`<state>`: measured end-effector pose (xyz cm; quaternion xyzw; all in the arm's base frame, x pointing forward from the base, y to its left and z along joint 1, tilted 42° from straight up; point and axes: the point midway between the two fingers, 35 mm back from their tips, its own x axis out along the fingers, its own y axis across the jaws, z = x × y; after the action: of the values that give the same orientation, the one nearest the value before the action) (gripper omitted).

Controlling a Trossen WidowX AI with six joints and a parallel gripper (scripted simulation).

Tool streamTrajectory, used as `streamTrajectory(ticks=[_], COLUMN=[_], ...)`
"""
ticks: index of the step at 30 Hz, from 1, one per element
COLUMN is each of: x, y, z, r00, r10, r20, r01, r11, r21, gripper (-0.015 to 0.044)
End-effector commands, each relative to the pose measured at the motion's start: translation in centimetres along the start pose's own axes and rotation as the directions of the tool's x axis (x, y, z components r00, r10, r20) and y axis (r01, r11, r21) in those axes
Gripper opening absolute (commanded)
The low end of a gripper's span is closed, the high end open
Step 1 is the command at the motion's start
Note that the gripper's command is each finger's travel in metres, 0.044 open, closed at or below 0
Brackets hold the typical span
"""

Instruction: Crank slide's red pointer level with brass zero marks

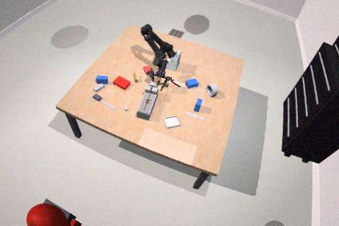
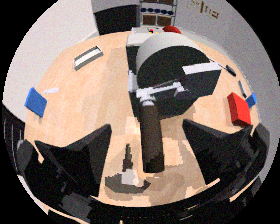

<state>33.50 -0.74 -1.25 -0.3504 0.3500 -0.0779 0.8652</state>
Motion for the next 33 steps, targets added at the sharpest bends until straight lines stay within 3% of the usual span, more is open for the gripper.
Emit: streamTrajectory(ticks=[1, 13, 33], x=[0.03, 0.03, -0.85], y=[0.03, 0.03, 0.42], z=[0.01, 0.01, 0.78], r00=[1.000, 1.000, 1.000], r10=[0.003, 0.003, 0.004], r20=[0.004, 0.004, 0.004], r01=[-0.003, -0.003, -0.004], r11=[1.000, 1.000, 1.000], r21=[-0.005, -0.005, -0.004], gripper=[0.0309, 0.0000, 0.0000])
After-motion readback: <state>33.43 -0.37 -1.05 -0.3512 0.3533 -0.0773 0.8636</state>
